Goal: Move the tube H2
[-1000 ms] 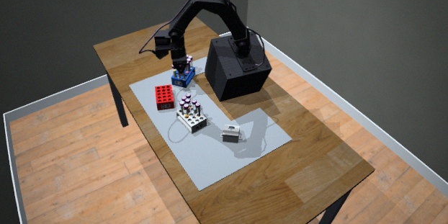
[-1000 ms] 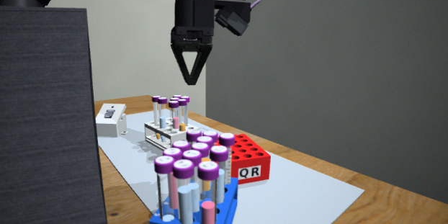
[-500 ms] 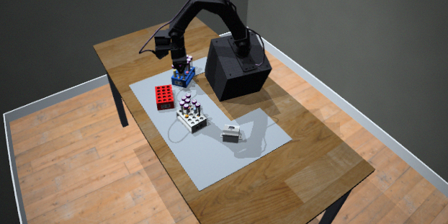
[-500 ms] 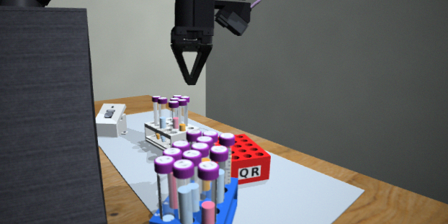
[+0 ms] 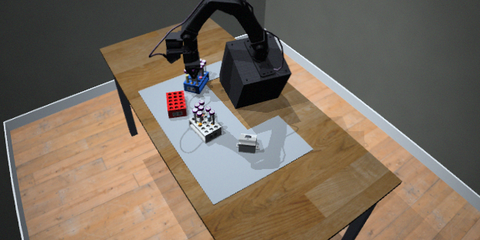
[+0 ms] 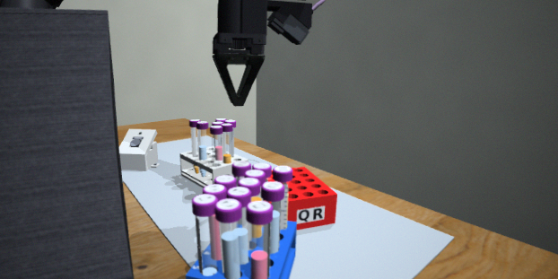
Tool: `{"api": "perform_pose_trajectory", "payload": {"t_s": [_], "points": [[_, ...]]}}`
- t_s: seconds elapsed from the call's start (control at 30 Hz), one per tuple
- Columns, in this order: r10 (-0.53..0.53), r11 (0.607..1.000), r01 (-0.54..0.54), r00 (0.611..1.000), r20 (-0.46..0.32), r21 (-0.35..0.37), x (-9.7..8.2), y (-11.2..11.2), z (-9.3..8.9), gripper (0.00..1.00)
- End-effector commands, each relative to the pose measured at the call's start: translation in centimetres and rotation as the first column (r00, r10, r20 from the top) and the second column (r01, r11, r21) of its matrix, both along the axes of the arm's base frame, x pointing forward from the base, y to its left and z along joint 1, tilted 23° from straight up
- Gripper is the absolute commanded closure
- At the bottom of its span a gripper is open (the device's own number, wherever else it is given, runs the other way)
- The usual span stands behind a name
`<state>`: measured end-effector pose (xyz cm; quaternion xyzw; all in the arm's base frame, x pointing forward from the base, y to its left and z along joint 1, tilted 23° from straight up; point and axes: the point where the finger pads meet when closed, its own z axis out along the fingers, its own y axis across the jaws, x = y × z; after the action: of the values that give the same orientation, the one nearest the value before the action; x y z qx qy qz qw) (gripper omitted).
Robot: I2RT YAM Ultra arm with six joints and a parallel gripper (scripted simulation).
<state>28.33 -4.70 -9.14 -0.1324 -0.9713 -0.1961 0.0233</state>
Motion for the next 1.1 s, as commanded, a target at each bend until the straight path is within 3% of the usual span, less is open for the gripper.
{"api": "perform_pose_trajectory", "payload": {"t_s": [0.0, 0.13, 0.37, 0.57, 0.63, 0.83, 1.07], "points": [[-0.021, 1.0, 0.022, 0.998, 0.054, -0.011, 1.45, -0.8, 0.97, 0.7], [-0.021, 1.0, 0.022, 0.998, 0.054, -0.011, 1.45, -0.8, 0.97, 0.7], [-0.234, 0.972, 0.234, 0.971, -0.049, -0.009, 1.31, -0.9, 1.48, 0.7], [-0.407, 0.913, 0.407, 0.906, -0.116, -0.027, 1.45, -1.01, 1.44, 0.7], [-0.407, 0.913, 0.407, 0.906, -0.116, -0.027, 1.45, -1.01, 1.44, 0.7], [-0.565, 0.823, 0.565, 0.804, -0.185, -0.054, 1.44, -1.02, 1.43, 0.7], [-0.719, 0.685, 0.722, 0.646, -0.256, -0.101, 1.45, -1.02, 1.42, 0.7]]}}
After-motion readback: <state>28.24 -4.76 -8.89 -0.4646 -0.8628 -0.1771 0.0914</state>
